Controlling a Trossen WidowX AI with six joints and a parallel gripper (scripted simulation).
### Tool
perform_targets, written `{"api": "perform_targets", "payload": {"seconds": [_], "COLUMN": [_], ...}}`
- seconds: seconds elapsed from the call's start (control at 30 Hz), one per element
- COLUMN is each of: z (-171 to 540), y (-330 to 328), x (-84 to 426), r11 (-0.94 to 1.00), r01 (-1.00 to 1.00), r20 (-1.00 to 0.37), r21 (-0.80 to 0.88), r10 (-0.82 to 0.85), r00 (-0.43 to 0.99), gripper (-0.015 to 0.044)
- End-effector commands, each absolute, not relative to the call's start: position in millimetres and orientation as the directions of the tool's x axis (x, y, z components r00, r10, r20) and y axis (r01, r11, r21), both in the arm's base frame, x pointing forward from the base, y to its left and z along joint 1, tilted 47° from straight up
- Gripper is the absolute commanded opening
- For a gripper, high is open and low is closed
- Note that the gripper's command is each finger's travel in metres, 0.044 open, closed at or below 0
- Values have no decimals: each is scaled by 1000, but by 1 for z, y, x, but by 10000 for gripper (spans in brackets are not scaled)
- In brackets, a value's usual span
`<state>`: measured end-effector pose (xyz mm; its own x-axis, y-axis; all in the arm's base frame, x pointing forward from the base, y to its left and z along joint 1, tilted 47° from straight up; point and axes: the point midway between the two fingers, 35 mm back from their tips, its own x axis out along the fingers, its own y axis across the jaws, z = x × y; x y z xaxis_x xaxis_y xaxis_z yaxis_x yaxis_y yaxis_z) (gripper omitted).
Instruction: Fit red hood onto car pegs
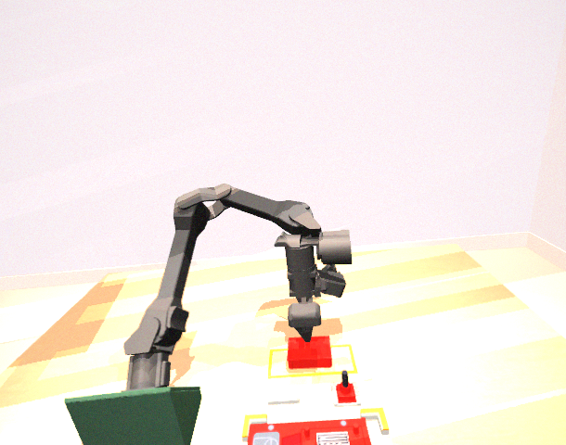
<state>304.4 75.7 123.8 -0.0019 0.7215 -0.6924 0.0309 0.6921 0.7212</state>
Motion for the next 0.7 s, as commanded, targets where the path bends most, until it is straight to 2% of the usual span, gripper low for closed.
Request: {"api": "perform_targets", "payload": {"seconds": [0.0, 0.67], "z": [120, 107], "y": [79, 93], "x": [303, 305], "r11": [687, 687], "r01": [42, 42], "r20": [-687, -688], "r21": [725, 725], "r10": [726, 726], "r00": [-6, -6], "gripper": [440, 440]}}
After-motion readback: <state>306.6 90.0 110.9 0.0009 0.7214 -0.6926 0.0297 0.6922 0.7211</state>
